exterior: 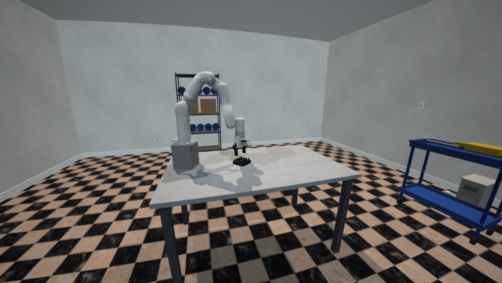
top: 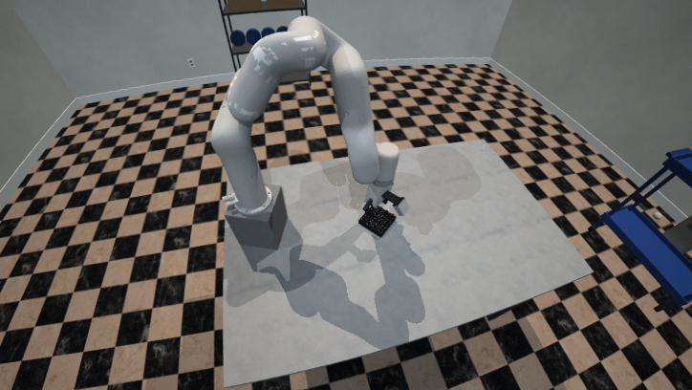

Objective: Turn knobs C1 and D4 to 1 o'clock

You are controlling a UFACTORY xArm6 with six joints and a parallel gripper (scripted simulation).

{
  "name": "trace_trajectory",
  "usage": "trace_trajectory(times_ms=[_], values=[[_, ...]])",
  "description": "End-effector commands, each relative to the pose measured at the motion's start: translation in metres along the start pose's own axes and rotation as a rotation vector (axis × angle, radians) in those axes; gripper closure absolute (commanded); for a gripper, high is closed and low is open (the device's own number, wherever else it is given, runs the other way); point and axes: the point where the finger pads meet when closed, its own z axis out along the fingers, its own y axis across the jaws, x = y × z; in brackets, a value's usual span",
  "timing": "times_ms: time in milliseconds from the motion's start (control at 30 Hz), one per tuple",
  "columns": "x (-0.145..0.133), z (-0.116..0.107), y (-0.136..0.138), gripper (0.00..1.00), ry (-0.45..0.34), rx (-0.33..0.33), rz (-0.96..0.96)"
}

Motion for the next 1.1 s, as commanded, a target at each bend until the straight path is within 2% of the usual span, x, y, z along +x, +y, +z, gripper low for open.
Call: trace_trajectory(times_ms=[0, 567, 1067], values=[[0.001, -0.001, -0.001, 0.0, 0.002, 0.003, 0.0], [-0.001, -0.001, -0.001, 0.0, 0.002, 0.003, 0.0], [-0.02, -0.001, -0.001, 0.0, 0.0, 0.002, 0.0]])
